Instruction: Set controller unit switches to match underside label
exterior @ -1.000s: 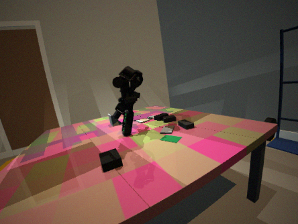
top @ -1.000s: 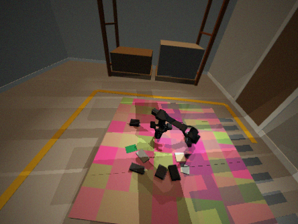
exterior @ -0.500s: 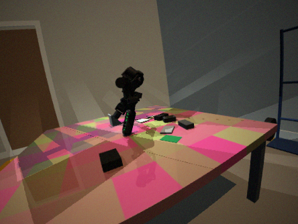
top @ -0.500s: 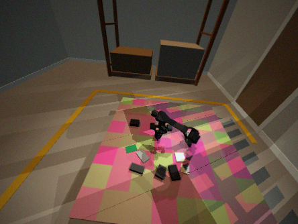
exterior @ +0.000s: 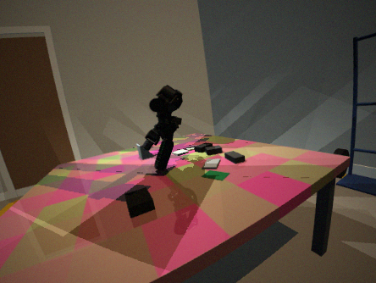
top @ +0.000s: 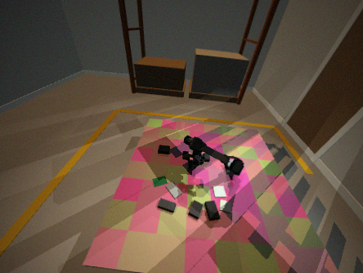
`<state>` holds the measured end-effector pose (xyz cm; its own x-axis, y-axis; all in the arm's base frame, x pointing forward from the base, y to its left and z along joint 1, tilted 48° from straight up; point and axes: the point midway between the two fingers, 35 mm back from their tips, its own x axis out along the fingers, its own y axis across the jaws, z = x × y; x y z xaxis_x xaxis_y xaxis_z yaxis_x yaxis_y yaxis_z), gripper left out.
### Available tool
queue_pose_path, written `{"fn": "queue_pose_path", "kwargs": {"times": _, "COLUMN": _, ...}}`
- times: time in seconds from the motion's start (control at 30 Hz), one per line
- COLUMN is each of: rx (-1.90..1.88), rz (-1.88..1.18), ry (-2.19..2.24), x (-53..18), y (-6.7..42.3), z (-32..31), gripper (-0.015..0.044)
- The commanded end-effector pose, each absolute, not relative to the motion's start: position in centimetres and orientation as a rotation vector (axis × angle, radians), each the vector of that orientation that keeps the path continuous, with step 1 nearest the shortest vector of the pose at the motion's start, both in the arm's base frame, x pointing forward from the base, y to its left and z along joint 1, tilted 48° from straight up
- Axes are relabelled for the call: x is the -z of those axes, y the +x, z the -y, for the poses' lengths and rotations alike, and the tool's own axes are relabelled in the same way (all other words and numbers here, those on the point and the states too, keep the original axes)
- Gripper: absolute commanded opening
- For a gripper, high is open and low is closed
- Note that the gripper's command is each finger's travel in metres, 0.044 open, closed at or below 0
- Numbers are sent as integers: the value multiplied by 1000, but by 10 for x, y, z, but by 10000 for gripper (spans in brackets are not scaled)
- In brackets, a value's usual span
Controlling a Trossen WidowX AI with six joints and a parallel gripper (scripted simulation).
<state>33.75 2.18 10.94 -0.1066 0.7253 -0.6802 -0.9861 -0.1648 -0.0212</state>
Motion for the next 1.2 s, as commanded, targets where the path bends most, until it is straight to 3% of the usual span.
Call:
{"fn": "queue_pose_path", "kwargs": {"times": 0.0, "rx": -1657, "rz": -539, "ry": -644, "x": -104, "y": 335, "z": -31, "gripper": 338}}
{"fn": "queue_pose_path", "kwargs": {"times": 1.17, "rx": -1657, "rz": -538, "ry": -643, "x": -113, "y": 331, "z": -56, "gripper": 338}}
